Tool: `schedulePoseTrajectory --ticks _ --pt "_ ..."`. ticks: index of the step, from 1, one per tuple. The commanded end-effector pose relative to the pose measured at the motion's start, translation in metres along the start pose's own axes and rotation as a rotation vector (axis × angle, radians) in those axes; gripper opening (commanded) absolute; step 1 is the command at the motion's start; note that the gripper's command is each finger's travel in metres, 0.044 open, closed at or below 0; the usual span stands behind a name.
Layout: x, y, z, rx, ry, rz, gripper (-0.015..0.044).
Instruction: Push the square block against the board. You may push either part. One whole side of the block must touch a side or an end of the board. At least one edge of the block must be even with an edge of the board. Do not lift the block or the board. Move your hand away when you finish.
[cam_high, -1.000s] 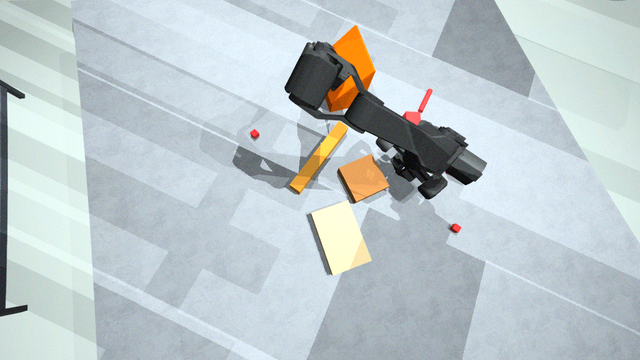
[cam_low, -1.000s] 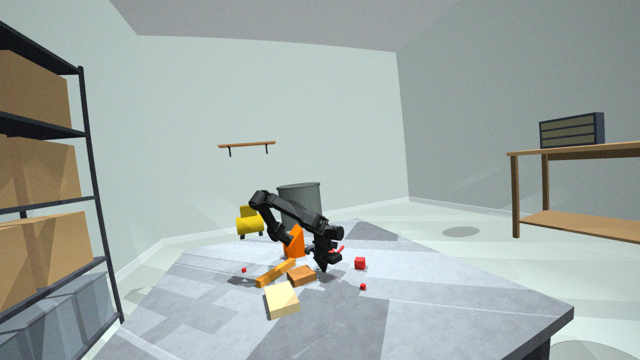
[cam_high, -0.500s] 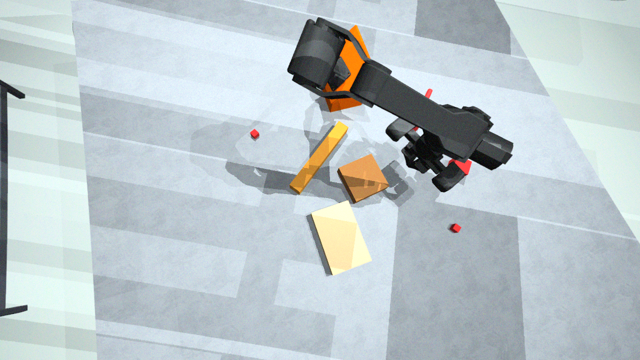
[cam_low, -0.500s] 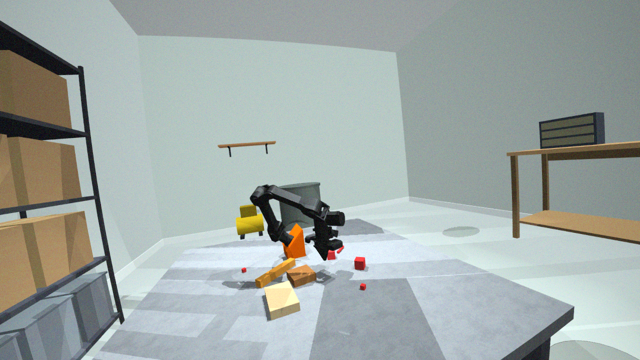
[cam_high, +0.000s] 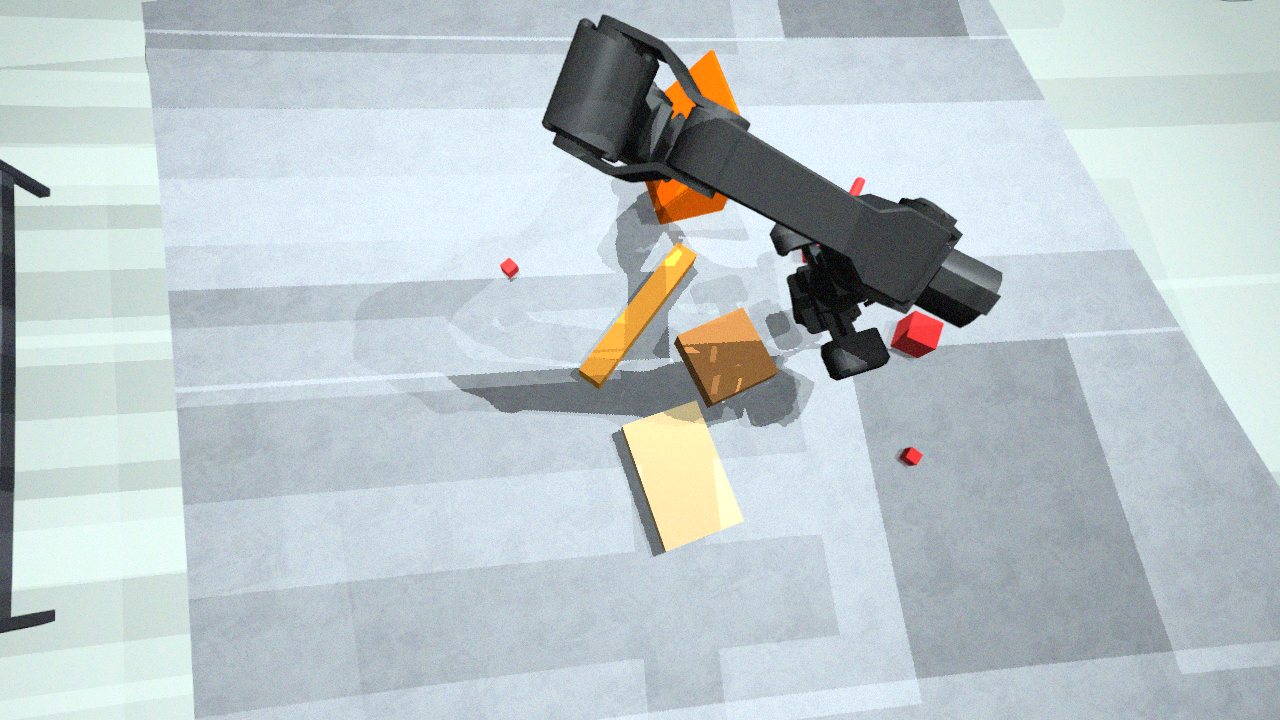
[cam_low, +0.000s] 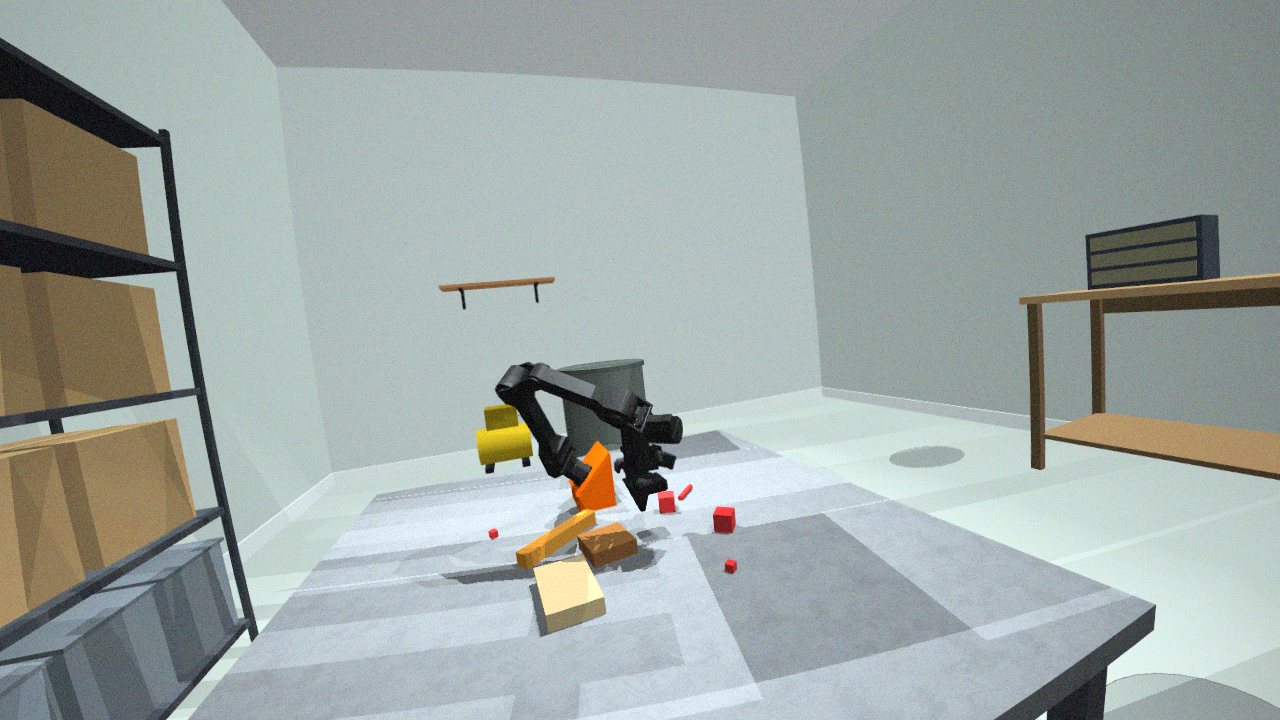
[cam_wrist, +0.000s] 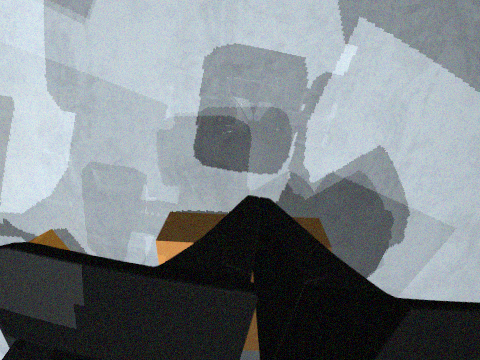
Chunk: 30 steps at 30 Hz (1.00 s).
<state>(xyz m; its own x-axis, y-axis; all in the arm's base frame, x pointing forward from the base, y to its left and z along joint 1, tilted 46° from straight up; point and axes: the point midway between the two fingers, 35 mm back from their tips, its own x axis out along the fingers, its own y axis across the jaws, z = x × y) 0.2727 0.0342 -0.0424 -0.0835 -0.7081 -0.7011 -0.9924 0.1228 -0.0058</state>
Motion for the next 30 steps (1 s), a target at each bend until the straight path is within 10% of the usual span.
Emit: schedulePoseTrajectory --ticks 1,30 --pt "-0.002 0.006 -0.007 0.137 -0.005 0.001 0.0" --pt "0.0 0.056 -0.053 1.139 -0.001 0.004 0.0"
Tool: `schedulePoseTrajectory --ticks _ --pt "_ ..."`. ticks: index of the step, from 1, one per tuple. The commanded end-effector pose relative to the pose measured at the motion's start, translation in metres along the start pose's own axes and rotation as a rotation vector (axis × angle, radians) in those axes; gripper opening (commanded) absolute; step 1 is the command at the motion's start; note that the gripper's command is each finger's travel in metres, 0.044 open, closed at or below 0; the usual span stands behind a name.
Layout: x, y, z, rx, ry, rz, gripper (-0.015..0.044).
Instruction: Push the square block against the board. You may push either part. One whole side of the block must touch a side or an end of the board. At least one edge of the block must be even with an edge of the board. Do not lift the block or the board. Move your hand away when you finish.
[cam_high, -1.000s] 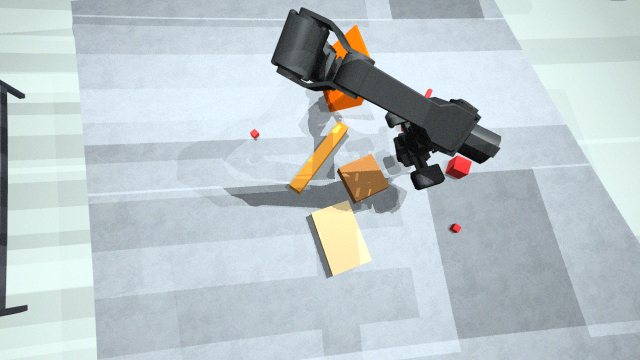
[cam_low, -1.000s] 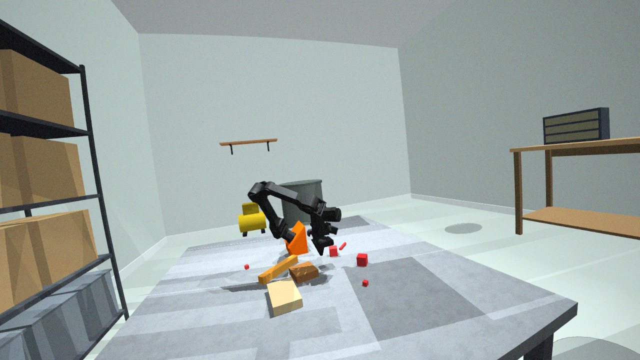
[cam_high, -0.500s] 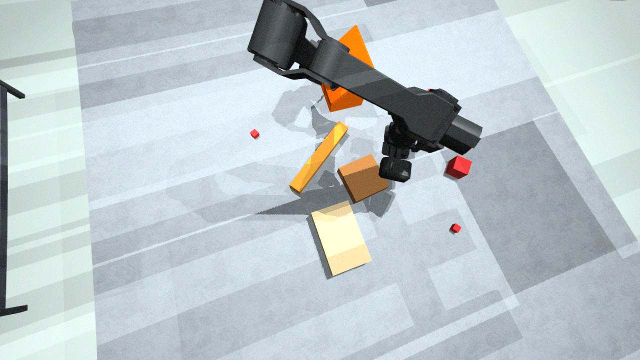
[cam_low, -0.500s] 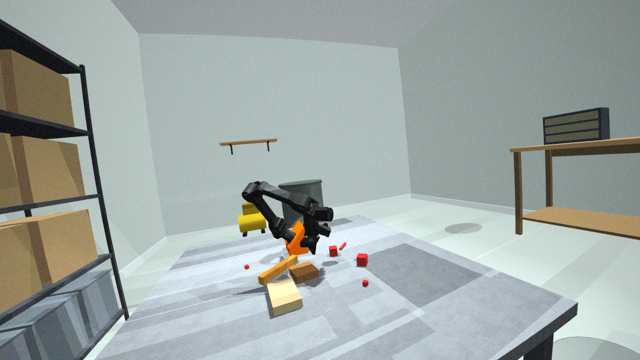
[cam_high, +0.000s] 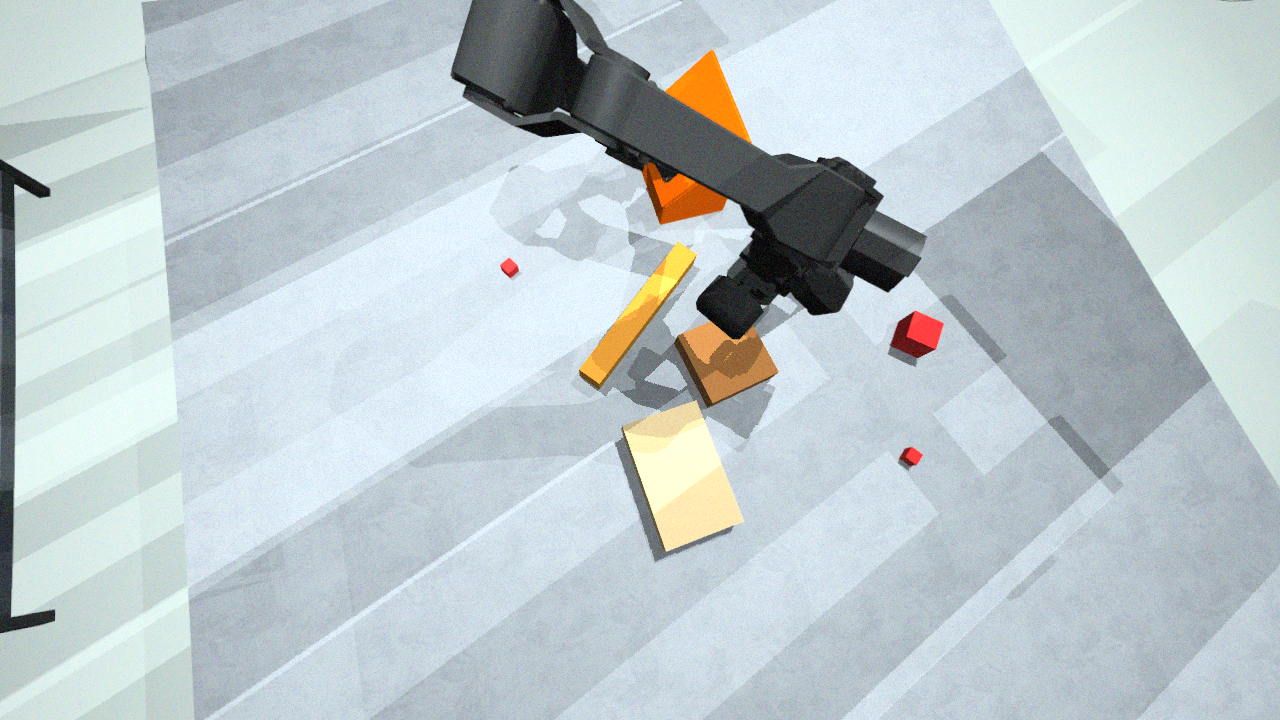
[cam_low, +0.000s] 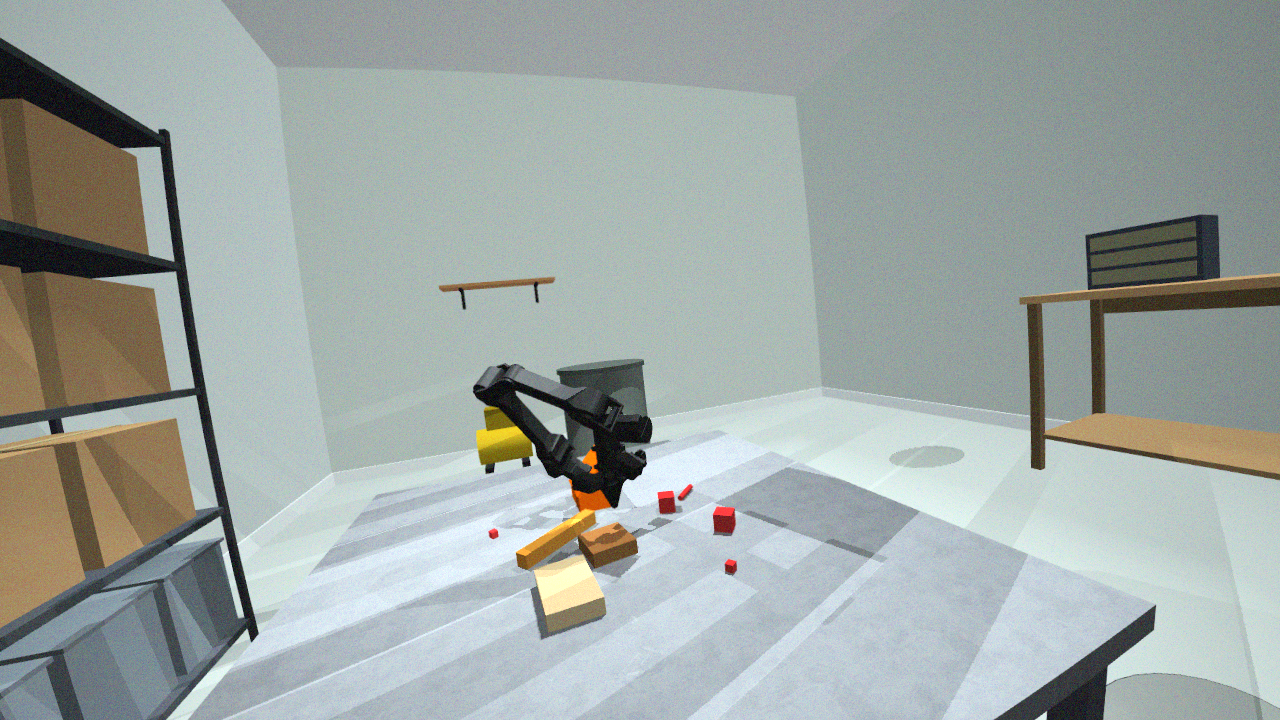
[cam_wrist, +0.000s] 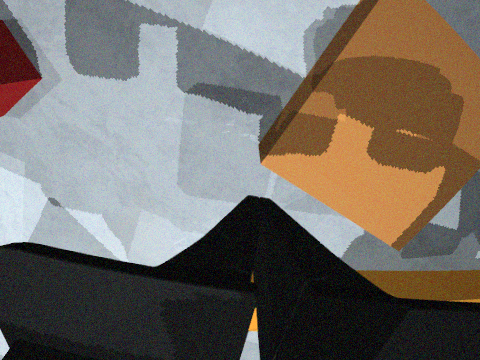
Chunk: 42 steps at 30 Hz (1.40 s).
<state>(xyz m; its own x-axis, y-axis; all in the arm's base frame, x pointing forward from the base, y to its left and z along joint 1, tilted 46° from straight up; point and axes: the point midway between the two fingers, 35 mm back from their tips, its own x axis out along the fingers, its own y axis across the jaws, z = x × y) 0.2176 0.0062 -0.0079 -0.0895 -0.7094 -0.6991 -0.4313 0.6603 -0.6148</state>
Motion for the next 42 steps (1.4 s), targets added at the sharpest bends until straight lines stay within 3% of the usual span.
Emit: schedulePoseTrajectory --ticks 1,5,12,18,42 --pt "0.0 -0.002 -0.009 0.141 -0.005 0.004 0.0" --pt "0.002 -0.003 -0.018 0.28 -0.004 0.004 0.0" --pt "0.004 -0.003 -0.018 0.285 -0.005 0.004 0.0" --pt "0.058 -0.004 -0.027 0.401 -0.003 0.0 0.0" --pt "0.056 -0.015 0.002 0.402 -0.005 0.002 0.0"
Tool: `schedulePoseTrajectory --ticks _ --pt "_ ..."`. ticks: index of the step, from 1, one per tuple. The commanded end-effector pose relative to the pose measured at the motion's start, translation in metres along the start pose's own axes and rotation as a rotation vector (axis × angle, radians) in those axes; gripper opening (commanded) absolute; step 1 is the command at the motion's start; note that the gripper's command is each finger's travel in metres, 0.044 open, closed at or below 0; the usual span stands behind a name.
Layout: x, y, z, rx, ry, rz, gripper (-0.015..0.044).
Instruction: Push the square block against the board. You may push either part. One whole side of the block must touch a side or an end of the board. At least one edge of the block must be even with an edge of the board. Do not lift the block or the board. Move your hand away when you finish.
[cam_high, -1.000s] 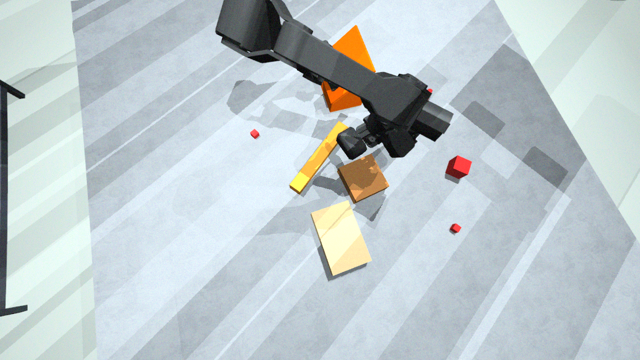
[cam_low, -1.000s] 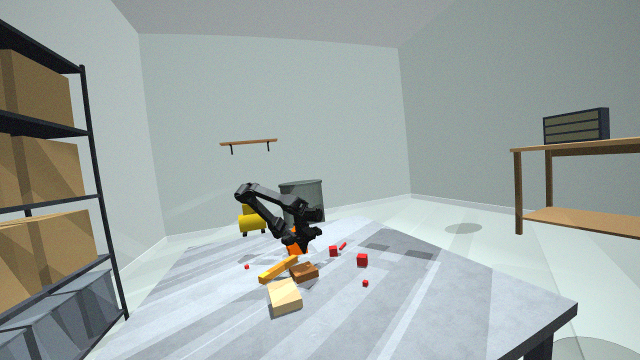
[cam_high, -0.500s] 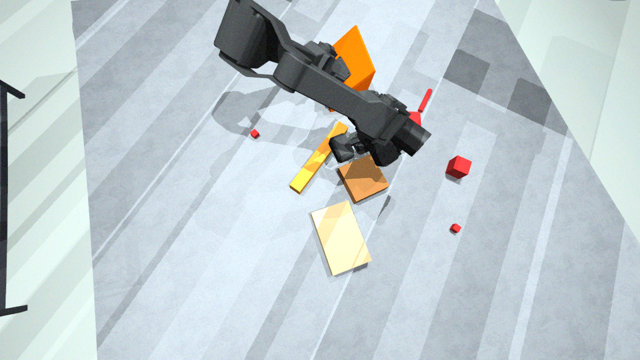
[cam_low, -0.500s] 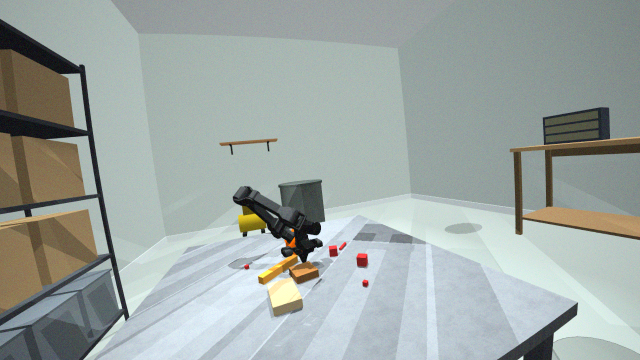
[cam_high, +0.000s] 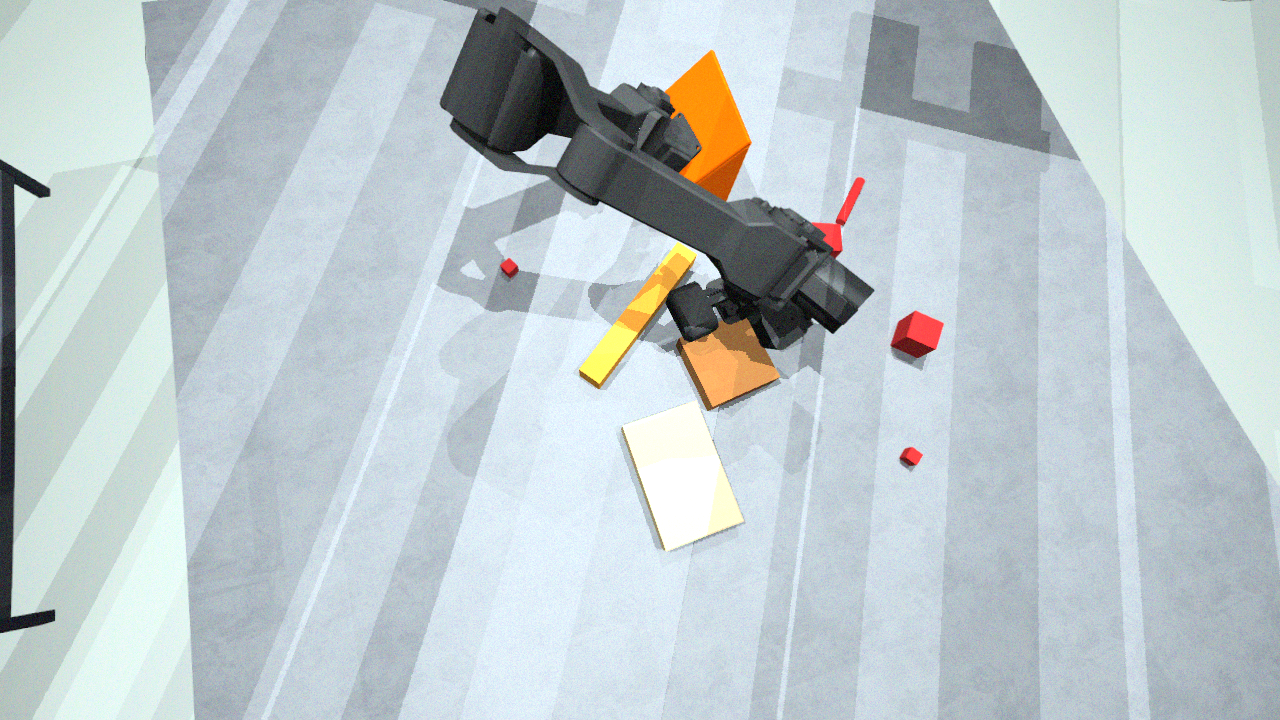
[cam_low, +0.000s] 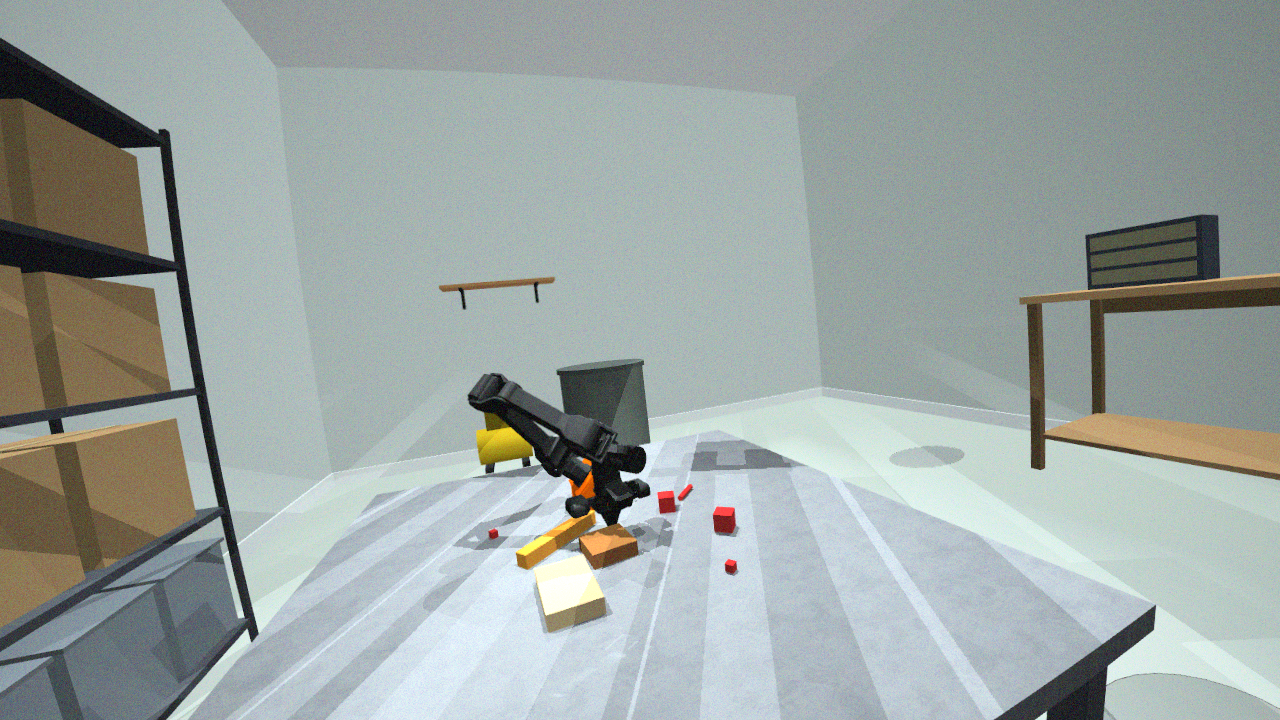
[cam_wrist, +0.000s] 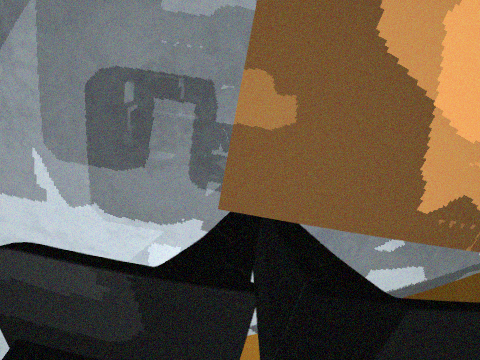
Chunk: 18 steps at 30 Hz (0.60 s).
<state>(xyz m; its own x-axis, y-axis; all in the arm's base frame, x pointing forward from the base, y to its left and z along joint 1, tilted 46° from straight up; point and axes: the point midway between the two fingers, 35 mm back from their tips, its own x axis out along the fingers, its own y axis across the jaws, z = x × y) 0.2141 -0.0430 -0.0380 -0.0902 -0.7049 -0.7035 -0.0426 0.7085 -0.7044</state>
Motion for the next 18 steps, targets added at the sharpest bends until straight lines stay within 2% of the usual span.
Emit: schedulePoseTrajectory --ticks 1,18 --pt "0.0 0.0 0.009 -0.003 -0.005 -0.004 0.0" --pt "-0.001 0.0 0.021 -0.003 -0.005 -0.003 0.0"
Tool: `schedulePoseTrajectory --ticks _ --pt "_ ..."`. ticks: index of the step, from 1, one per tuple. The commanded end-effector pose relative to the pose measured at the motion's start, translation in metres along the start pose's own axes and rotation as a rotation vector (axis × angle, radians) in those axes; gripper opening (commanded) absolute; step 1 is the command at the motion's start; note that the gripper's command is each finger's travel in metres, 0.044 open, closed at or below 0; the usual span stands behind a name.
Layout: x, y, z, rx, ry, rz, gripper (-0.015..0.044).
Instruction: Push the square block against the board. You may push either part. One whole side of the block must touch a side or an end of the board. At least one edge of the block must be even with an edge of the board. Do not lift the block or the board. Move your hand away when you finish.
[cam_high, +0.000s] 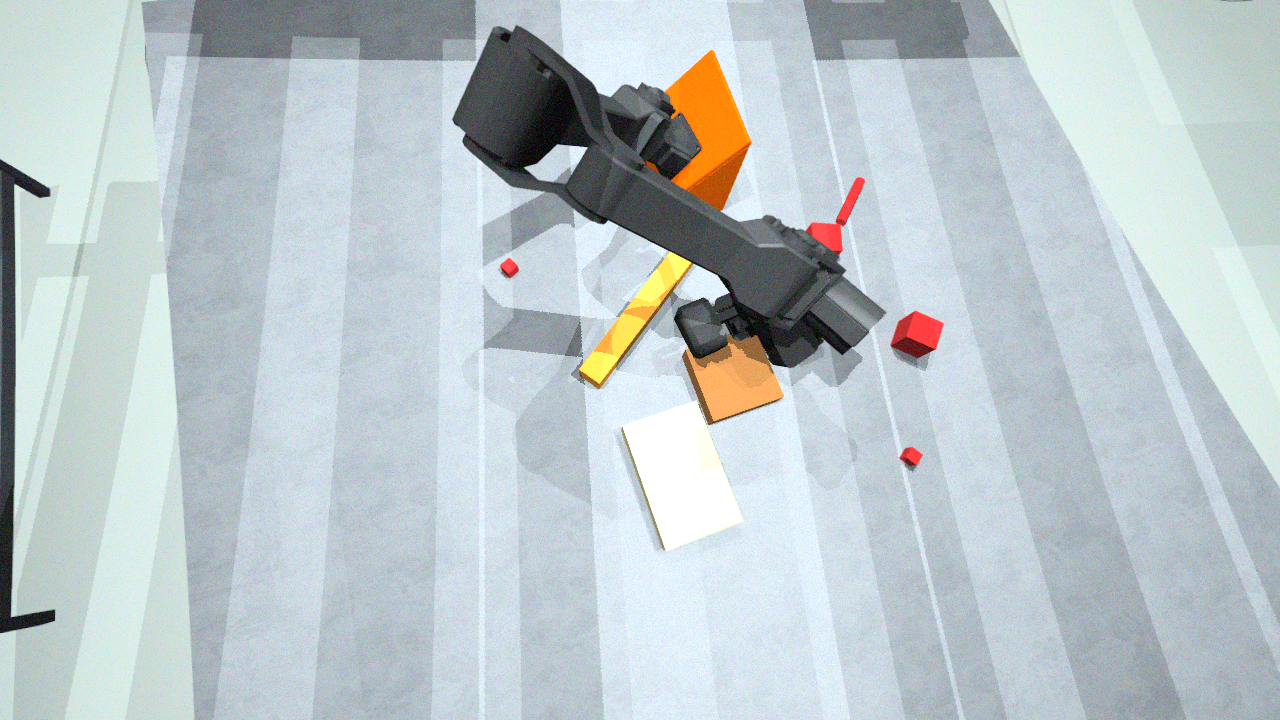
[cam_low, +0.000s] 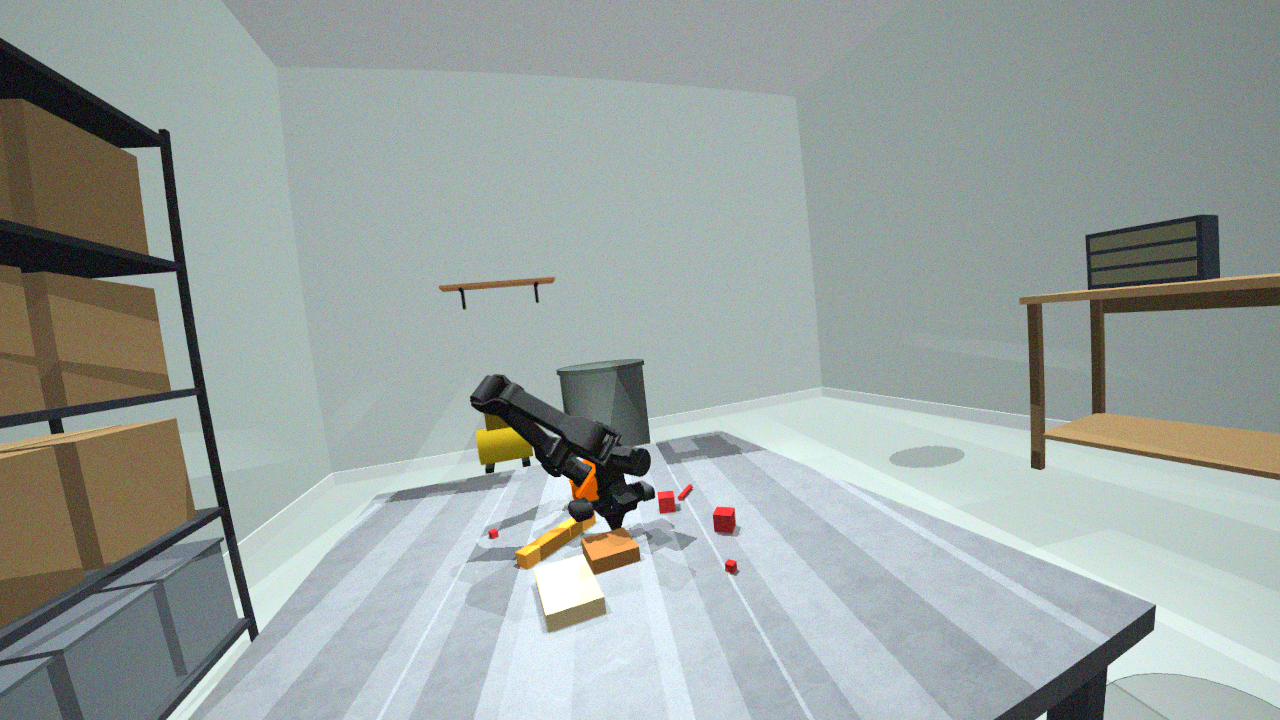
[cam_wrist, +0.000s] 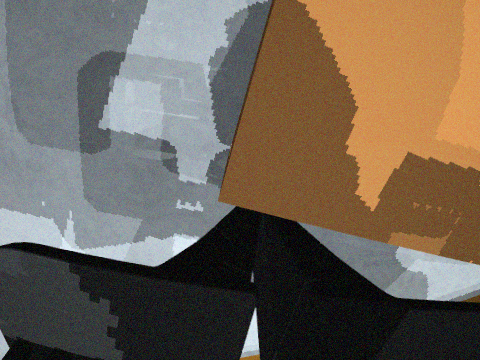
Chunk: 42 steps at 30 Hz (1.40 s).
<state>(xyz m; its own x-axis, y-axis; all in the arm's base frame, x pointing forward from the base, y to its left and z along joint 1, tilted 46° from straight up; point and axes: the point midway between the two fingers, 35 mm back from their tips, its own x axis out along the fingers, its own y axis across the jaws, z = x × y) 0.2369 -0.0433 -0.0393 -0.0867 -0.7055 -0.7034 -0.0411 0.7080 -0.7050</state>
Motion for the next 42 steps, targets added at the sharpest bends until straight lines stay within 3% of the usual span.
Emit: schedulePoseTrajectory --ticks 1,28,34,42 --pt "0.0 0.0 -0.004 -0.004 -0.002 -0.003 0.0" --pt "0.003 0.0 -0.048 -0.006 0.0 -0.003 0.0" --pt "-0.051 0.0 -0.045 -0.006 0.001 -0.002 0.0" --pt "-0.051 -0.01 -0.034 0.029 -0.006 -0.002 0.0"
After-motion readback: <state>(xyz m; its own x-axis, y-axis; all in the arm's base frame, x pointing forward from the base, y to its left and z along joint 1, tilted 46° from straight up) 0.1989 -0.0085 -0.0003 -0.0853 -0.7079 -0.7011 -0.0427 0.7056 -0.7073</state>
